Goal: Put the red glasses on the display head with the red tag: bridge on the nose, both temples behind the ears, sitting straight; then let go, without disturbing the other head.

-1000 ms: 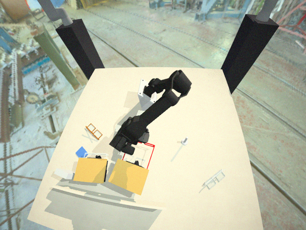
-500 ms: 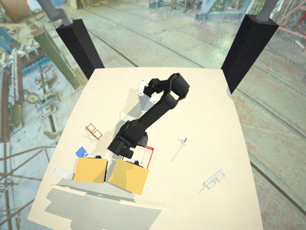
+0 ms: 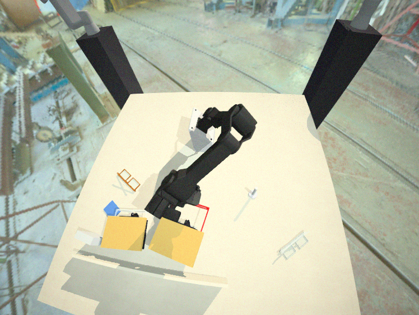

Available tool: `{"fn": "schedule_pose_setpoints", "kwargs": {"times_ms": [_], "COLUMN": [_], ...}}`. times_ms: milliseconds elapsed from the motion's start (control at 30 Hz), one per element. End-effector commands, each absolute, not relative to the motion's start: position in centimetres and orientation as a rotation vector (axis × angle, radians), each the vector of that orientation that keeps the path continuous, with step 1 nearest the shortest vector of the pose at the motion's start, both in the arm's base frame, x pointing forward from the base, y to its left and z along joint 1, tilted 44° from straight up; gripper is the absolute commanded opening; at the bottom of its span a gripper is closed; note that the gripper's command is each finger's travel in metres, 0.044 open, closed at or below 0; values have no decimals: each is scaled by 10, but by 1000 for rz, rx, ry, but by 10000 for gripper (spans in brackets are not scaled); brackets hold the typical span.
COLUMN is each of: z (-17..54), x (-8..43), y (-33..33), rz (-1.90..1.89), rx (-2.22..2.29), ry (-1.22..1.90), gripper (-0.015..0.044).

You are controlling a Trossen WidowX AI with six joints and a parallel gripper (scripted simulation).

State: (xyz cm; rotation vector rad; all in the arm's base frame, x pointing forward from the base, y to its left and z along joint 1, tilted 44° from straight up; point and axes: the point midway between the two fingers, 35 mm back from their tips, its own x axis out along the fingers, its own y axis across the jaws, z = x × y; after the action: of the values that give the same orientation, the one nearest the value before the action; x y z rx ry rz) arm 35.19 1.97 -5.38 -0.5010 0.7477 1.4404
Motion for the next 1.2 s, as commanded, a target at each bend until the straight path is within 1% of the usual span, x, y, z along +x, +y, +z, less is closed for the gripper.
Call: {"fn": "schedule_pose_setpoints", "kwargs": {"times_ms": [0, 1167], "z": [-54, -59], "x": [359, 403], "y": [20, 16], "rz": [1437, 1435], "rx": [-496, -498], "ry": [742, 740], "gripper": [0, 0]}}
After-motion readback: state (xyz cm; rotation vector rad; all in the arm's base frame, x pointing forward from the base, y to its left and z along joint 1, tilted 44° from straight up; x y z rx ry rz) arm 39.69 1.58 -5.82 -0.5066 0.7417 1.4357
